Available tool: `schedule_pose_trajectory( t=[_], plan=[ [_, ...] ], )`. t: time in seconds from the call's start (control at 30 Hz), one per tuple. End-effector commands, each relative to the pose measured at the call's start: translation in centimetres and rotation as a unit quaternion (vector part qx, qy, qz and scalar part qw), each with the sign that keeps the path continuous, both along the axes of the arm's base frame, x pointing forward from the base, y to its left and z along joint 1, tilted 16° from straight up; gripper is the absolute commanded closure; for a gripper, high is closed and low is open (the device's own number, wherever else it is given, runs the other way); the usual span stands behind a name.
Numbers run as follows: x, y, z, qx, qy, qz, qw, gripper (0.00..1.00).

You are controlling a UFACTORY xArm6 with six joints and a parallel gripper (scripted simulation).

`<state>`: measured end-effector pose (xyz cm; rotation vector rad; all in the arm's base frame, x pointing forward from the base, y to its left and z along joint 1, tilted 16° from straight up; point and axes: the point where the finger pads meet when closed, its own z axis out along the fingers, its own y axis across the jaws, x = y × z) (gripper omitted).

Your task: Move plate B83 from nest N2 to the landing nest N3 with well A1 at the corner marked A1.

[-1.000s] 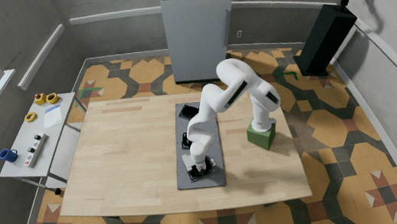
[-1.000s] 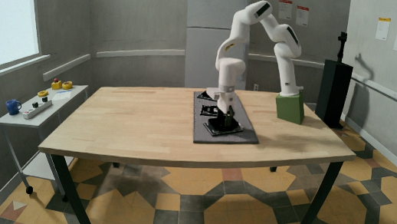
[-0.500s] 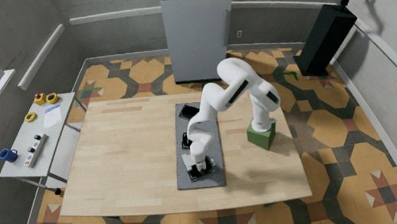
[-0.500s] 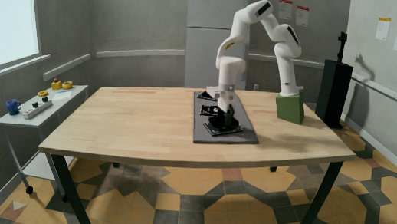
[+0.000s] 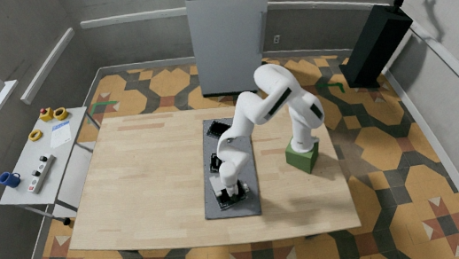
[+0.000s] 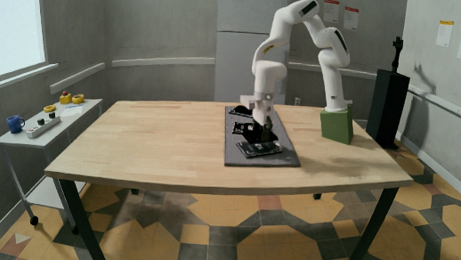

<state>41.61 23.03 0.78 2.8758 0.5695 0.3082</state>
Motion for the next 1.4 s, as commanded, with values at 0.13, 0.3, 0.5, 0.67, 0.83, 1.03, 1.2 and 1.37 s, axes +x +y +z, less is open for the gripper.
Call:
schedule_pose_trajectory(
  t=[0.13,0.3,0.5,0.67,0.83,1.03,1.2,1.37],
  plan=[
    [-0.2,0.3,1.3,0.001,-0.002,0.0,1.0,1.0],
    [-0.3,0.4,2.0,0.001,-0.002,0.0,1.0,1.0],
    [-0.5,0.5,2.8,0.002,-0.002,0.0,1.0,1.0],
    [-0.7,0.7,3.6,0.002,-0.002,0.0,1.0,1.0],
    [-0.9,0.8,4.4,0.002,-0.002,0.0,1.0,1.0],
    [-1.1,0.9,5.0,0.002,-0.002,0.0,1.0,1.0],
    [-1.3,1.0,5.8,0.002,-0.002,0.0,1.0,1.0],
    [-1.3,1.0,5.9,0.002,-0.002,0.0,1.0,1.0]
  ],
)
